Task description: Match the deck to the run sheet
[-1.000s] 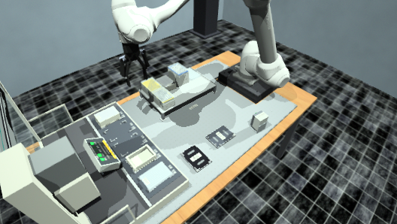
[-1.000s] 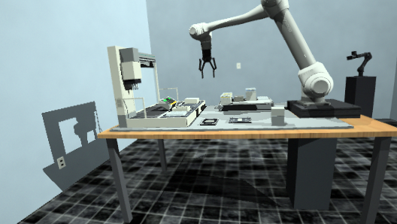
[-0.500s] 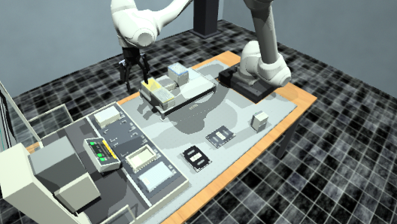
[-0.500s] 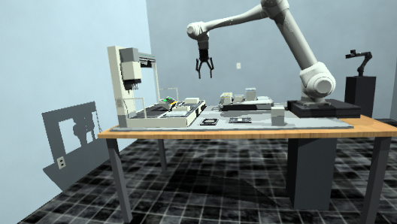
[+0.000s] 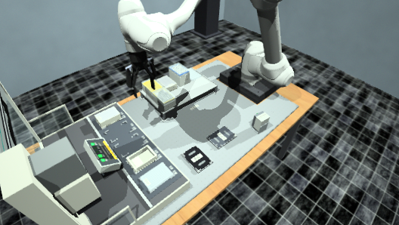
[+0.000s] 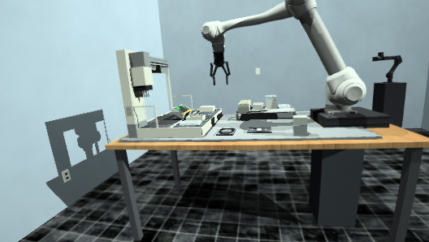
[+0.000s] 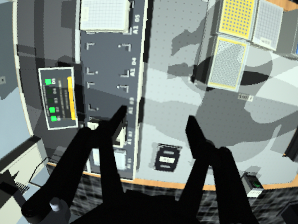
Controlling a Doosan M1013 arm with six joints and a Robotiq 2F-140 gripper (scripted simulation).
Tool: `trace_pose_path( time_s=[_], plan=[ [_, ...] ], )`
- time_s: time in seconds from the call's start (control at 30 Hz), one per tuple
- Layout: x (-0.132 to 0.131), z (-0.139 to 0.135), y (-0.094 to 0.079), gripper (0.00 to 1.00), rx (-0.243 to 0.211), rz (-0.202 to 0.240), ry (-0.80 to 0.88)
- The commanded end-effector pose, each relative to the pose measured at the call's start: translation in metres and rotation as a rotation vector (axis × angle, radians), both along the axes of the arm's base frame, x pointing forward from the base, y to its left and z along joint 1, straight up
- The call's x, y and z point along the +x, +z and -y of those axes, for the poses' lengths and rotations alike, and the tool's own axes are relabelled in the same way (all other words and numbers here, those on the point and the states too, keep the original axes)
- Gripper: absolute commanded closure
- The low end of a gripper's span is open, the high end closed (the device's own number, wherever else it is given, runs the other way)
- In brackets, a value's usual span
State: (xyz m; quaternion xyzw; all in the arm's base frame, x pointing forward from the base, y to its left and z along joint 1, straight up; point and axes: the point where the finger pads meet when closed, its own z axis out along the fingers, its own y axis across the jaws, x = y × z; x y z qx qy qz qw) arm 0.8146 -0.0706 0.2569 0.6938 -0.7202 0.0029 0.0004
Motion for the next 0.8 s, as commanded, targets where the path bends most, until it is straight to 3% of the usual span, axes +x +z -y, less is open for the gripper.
trace_pose_path(
  time_s=[0.0,0.33,0.47,0.77],
  plan=[
    [0.0,-0.012,0.001,0.33,0.0,0.002,0.0],
    [0.0,-0.059,0.001,0.33,0.0,0.002,0.0],
    [-0.004,-0.059,0.001,0.33,0.0,0.002,0.0],
    [-0.049,-0.06,0.001,0.33,0.0,0.002,0.0]
  ],
)
